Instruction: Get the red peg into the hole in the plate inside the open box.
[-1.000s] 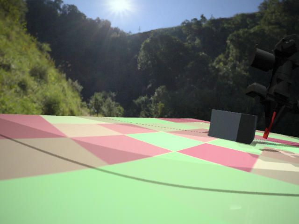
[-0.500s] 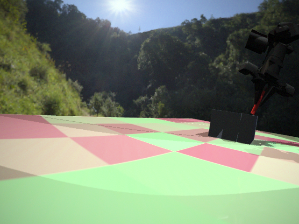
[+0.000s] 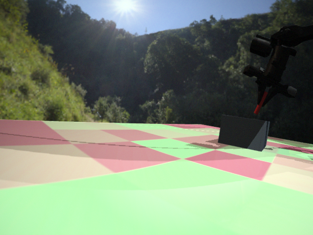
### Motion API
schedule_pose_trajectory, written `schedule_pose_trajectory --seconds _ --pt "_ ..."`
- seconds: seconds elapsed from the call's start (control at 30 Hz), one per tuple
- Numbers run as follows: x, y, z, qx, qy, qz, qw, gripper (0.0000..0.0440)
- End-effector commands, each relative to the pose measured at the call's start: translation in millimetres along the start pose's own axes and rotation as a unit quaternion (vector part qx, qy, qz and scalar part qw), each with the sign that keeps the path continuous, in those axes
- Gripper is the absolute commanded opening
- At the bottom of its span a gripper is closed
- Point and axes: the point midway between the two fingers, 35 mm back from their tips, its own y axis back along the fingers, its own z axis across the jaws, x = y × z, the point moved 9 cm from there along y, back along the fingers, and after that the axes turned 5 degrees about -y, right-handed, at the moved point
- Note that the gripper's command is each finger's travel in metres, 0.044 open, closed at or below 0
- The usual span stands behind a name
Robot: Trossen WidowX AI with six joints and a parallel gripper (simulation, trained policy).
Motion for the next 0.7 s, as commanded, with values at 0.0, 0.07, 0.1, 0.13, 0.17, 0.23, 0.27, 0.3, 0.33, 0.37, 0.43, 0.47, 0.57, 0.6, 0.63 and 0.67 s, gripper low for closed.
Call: schedule_pose_trajectory --seconds 0.0,0.07,0.1,0.13,0.17,0.23,0.27,0.3,0.33,0.37,0.43,0.47,0.57,0.6,0.63,0.67 --pt "-11 -2 3 0.000 -0.008 -0.009 1.000 0.0000" --pt "-16 -4 3 0.001 -0.014 -0.012 1.000 0.0000" --pt "-19 -5 4 0.001 -0.017 -0.013 1.000 0.0000" --pt "-22 -6 4 0.002 -0.020 -0.014 1.000 0.0001" --pt "-25 -7 5 0.002 -0.022 -0.015 1.000 0.0001" --pt "-30 -10 5 0.003 -0.028 -0.017 0.999 0.0002" --pt "-32 -12 6 0.004 -0.031 -0.018 0.999 0.0003" --pt "-35 -13 6 0.004 -0.033 -0.018 0.999 0.0004" --pt "-37 -15 6 0.005 -0.036 -0.018 0.999 0.0005" --pt "-40 -16 7 0.006 -0.038 -0.018 0.999 0.0006" --pt "-44 -19 7 0.007 -0.043 -0.018 0.999 0.0008" --pt "-46 -21 7 0.008 -0.045 -0.017 0.999 0.0010" --pt "-52 -25 8 0.011 -0.050 -0.015 0.999 0.0015" --pt "-54 -27 9 0.012 -0.052 -0.014 0.998 0.0016" --pt "-56 -29 9 0.013 -0.054 -0.013 0.998 0.0018" --pt "-57 -30 9 0.015 -0.055 -0.012 0.998 0.0020"
